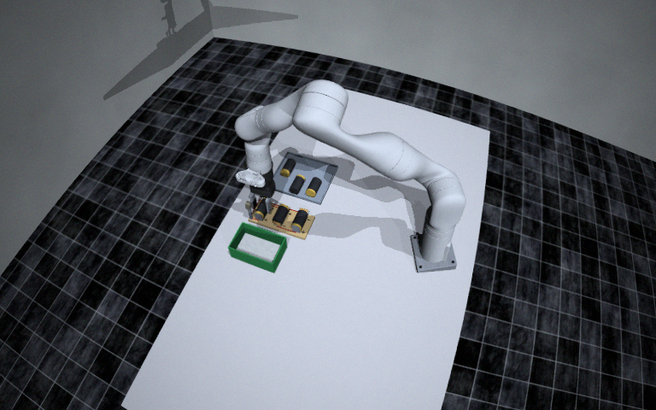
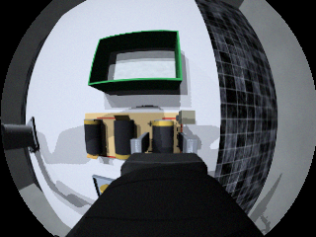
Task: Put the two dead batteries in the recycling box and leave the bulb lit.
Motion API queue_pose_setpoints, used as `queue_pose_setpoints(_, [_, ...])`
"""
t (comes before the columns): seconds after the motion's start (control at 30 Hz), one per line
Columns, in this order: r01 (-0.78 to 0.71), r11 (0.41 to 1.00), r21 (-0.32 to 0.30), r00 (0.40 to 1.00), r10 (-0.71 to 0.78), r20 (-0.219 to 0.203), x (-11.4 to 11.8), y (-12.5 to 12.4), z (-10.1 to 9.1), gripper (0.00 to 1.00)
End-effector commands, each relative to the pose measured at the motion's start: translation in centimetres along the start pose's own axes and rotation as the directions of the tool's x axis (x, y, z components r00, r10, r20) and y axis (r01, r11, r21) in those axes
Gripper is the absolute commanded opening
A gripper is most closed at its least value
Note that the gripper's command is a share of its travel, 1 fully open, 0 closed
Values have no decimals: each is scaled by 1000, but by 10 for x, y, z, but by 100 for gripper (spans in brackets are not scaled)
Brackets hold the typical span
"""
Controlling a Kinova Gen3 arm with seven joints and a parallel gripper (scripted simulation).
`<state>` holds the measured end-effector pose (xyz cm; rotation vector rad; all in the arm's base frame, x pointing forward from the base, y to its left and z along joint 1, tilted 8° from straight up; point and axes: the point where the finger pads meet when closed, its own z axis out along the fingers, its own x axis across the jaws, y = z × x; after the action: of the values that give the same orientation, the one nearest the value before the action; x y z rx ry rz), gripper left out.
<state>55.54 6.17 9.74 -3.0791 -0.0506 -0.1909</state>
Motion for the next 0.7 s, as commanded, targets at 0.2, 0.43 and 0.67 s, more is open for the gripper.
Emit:
queue_pose_setpoints(0.2, [-2, 1000, -2, 1000, 2, 3, -1, 2, 7, 90])
queue_pose_setpoints(0.43, [-2, 1000, -2, 1000, 2, 3, -1, 2, 13, 90])
queue_pose_setpoints(0.67, [-2, 1000, -2, 1000, 2, 3, -1, 2, 13, 90])
